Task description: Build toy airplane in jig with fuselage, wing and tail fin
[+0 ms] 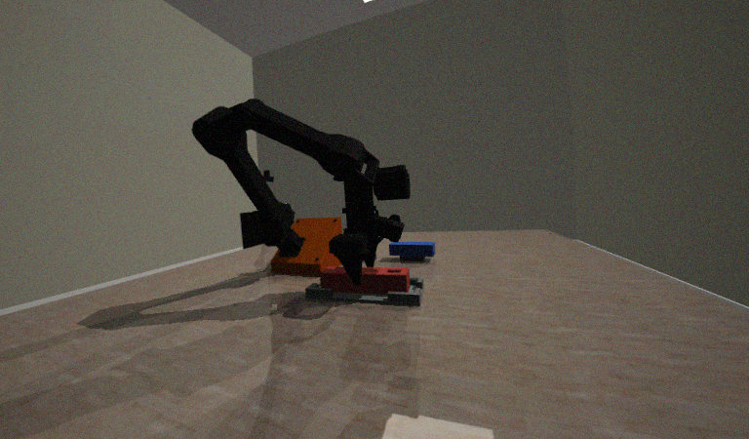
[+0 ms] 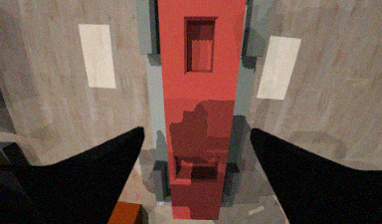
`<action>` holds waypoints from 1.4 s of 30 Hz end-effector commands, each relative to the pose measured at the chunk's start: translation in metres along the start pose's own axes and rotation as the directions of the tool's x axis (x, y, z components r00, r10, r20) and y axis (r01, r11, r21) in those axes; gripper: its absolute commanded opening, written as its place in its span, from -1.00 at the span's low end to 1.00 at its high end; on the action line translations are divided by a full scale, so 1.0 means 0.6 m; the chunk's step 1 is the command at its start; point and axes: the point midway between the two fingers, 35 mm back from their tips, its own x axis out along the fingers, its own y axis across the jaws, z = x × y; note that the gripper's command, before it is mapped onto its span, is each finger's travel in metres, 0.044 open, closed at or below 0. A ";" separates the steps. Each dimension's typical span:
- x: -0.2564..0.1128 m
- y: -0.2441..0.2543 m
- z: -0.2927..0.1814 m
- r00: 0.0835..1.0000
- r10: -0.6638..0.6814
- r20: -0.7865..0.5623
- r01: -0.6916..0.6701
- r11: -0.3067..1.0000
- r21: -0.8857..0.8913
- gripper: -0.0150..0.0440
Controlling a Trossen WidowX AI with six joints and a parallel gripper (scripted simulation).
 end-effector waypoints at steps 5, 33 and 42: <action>-0.062 0.003 0.009 1.000 0.006 0.001 -0.006 1.000 -0.002 1.00; -0.177 0.287 0.120 1.000 0.022 0.006 -0.023 0.992 0.127 1.00; -0.158 0.414 0.120 1.000 0.015 0.005 -0.016 0.991 0.131 1.00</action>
